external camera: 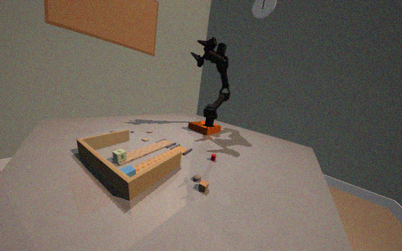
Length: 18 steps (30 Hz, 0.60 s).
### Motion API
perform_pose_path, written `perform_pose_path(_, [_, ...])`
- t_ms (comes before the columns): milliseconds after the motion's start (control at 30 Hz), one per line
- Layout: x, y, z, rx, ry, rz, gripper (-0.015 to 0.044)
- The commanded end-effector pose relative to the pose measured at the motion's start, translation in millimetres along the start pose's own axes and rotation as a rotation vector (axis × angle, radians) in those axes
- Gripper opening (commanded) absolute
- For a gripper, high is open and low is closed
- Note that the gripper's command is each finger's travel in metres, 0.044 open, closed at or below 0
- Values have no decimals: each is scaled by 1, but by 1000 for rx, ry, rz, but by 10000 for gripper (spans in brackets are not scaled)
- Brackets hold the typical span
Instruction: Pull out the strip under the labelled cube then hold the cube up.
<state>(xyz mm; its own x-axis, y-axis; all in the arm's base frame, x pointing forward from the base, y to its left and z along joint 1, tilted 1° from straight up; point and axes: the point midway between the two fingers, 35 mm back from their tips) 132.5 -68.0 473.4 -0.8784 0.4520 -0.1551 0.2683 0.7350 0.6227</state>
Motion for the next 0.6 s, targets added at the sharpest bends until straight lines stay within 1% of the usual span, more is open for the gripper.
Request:
perform_pose_path(0, [-34, 5, 51, 141, 126, -8, 400])
perform_pose_path(167, [-71, -1, 132, 330, 325, -36, 400])
perform_pose_path(300, [-89, -17, 198, 463, 490, -69, 400])
perform_pose_path(433, [-94, -40, 262, 577, 661, -113, 400])
perform_pose_path(567, [-87, -69, 322, 670, 834, -167, 400])
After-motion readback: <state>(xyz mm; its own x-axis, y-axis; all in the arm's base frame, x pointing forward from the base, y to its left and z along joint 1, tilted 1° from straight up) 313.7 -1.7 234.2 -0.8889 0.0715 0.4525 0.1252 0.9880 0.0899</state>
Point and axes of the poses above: the point midway between the two fingers, 35 mm back from their tips, its own x axis back along the fingers, its own y axis across the jaws, z = x × y, and after that the axes turned 4 degrees about -x, right-handed
